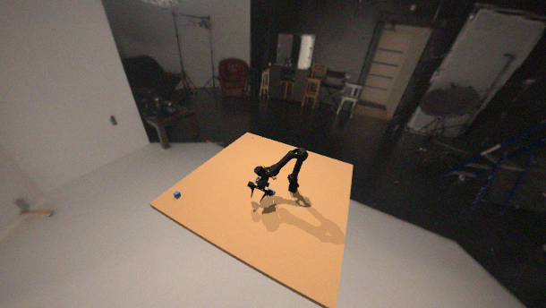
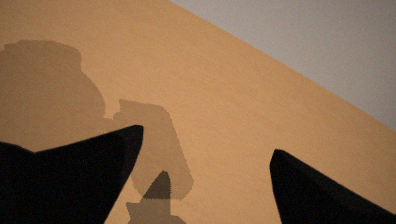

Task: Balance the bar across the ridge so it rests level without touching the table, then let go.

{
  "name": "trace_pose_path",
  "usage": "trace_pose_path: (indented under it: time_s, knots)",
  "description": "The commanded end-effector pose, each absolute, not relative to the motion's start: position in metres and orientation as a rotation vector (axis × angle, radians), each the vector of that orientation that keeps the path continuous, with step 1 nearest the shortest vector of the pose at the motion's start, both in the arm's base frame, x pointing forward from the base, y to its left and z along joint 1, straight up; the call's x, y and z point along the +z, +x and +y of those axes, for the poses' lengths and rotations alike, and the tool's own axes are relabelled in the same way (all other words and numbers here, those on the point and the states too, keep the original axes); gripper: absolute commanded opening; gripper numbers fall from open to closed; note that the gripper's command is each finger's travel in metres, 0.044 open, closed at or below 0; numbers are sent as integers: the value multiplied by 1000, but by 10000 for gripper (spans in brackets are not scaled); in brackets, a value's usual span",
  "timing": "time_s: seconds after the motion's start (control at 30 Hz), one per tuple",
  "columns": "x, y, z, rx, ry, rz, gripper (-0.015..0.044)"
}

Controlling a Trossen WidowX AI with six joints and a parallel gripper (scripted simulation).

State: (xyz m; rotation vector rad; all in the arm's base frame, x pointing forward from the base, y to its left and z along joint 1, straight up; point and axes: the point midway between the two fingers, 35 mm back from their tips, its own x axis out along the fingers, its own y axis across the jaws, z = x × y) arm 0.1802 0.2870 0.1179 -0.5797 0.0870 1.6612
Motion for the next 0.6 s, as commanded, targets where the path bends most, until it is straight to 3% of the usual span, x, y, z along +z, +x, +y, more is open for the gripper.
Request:
trace_pose_path:
  time_s: [0.0,0.57]
  knots:
    - [114,206,277,1569,-545,216,315]
    - [101,287,203,1136,-384,636,315]
